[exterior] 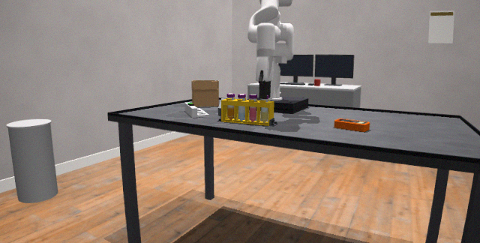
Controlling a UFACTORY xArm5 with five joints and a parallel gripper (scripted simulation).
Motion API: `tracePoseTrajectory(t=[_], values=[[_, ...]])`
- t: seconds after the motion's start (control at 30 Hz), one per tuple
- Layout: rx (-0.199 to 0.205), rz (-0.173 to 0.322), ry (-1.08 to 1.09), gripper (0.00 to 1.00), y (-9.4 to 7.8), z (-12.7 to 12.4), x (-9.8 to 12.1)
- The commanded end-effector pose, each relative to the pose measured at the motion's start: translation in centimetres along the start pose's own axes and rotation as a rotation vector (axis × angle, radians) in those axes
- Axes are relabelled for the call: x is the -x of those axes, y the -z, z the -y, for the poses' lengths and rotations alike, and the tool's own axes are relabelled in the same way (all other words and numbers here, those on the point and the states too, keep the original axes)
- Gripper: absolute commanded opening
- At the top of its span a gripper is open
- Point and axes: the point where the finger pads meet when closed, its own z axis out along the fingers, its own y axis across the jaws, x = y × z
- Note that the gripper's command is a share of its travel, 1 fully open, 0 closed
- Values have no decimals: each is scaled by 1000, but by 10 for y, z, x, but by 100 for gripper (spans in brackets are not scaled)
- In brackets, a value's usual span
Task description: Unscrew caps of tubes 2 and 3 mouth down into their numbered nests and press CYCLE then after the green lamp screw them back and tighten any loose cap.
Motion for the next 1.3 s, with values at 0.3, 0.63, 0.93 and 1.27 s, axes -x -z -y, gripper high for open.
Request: tracePoseTrajectory(t=[0.3, 0.63, 0.93, 1.27], values=[[4, -3, 757, 46, 2, -1, 0], [4, -3, 772, 0, 2, -1, 0], [4, -3, 772, 0, 2, -1, 0], [3, -4, 472, 0, 1, -1, 0]])
